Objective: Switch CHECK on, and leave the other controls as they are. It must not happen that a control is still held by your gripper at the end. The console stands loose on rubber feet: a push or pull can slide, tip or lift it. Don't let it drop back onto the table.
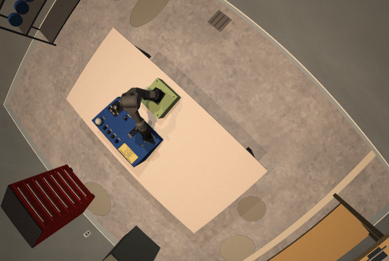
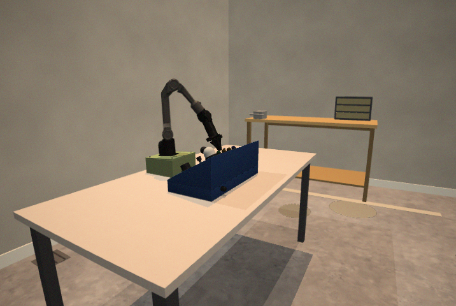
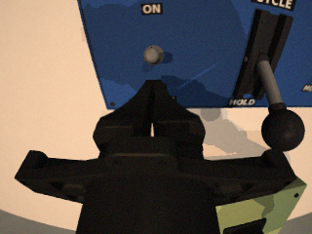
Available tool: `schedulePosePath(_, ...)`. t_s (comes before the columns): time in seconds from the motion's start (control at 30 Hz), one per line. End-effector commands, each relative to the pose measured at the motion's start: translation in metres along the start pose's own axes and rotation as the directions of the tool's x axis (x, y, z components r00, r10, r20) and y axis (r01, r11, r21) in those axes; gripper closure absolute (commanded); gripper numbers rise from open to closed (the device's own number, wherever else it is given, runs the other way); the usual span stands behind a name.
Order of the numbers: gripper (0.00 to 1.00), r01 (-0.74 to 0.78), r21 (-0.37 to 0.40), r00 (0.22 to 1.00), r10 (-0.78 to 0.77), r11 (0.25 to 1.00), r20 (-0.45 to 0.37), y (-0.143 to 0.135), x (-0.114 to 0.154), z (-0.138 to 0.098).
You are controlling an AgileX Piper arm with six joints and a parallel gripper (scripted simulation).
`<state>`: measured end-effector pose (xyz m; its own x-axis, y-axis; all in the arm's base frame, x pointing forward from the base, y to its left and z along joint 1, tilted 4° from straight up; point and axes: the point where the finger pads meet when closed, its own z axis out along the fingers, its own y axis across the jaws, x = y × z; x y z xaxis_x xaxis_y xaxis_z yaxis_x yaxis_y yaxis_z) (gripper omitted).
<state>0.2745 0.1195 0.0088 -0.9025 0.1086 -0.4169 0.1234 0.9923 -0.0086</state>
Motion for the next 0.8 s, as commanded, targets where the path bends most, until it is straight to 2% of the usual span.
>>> schedulePosePath(0.0,1.00,0.001,-0.002,1.000,-0.001,1.000,0.002,0.000,-0.001,0.000)
schedulePosePath(0.57,1.00,0.001,-0.002,1.000,-0.001,1.000,0.002,0.000,0.006,-0.008)
schedulePosePath(0.77,1.00,0.001,-0.002,1.000,-0.001,1.000,0.002,0.000,0.006,-0.043)
